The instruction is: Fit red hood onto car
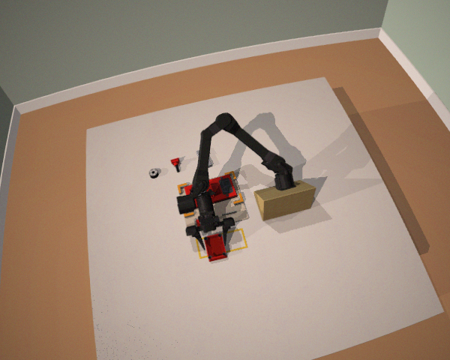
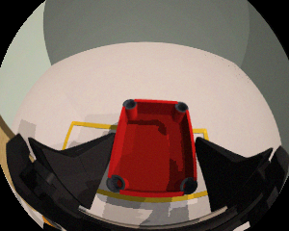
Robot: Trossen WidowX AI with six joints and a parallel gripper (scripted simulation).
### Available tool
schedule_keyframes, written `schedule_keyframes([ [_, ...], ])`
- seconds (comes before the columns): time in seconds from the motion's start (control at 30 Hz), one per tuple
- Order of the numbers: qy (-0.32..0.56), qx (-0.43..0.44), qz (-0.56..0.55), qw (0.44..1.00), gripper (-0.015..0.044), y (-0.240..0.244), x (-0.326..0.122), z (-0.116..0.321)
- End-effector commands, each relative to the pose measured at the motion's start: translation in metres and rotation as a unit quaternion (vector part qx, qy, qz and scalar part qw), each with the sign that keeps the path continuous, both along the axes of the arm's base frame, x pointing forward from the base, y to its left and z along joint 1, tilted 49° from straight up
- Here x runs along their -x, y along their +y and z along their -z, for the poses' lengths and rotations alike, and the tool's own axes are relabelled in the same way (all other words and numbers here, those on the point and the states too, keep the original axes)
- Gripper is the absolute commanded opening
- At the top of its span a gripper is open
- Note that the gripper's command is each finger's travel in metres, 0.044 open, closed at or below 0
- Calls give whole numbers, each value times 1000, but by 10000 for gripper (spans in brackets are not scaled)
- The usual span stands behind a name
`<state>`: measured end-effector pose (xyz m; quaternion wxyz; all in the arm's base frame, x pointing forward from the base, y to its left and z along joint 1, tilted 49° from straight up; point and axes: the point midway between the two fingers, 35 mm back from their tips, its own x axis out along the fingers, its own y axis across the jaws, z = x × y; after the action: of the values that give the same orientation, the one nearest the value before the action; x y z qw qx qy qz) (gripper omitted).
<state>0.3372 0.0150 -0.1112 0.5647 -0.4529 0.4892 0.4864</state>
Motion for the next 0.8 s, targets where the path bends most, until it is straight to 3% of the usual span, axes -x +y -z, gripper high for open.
schedule_keyframes([
  [0.0,0,0,0,1000,341,0,0,0],
  [0.23,0,0,0,1000,295,0,0,0],
  [0.6,0,-1,0,1000,6,39,-6,-34],
  [0.77,0,-2,0,1000,0,56,-5,-49],
])
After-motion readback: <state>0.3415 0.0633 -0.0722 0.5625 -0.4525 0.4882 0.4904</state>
